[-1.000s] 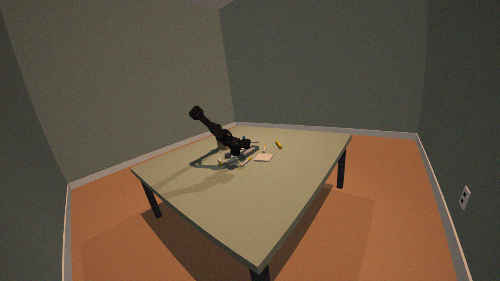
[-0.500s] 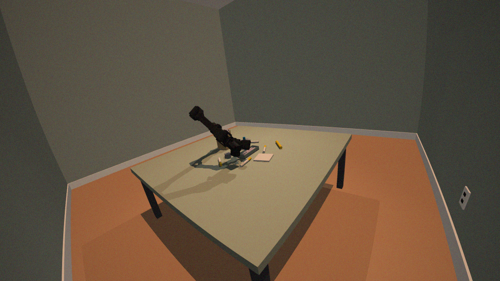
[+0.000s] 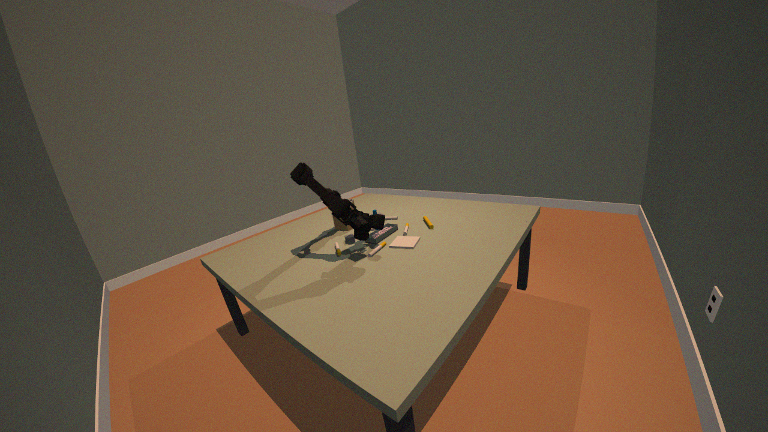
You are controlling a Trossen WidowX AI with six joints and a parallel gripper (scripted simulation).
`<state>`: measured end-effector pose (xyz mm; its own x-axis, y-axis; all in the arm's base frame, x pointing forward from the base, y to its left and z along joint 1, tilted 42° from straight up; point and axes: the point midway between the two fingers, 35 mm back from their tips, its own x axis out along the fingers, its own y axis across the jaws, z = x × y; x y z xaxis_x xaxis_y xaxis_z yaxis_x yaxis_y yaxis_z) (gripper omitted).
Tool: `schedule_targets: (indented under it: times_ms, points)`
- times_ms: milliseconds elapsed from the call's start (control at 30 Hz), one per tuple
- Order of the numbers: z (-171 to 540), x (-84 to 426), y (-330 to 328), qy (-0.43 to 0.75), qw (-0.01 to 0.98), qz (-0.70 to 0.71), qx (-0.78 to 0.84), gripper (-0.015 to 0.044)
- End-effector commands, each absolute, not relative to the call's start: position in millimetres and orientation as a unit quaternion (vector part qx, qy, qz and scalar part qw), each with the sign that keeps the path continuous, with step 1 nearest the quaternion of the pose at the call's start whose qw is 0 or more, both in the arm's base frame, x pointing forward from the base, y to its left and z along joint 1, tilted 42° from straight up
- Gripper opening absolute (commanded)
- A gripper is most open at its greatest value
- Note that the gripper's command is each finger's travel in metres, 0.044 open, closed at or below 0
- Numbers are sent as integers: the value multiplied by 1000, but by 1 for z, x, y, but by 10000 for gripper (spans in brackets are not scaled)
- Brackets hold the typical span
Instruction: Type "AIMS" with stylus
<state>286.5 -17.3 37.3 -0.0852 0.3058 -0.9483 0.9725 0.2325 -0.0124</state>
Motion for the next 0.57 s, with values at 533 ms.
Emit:
schedule_targets:
  times_ms: [533]
  points:
    - [60,282,2,639,459,-367,497,81]
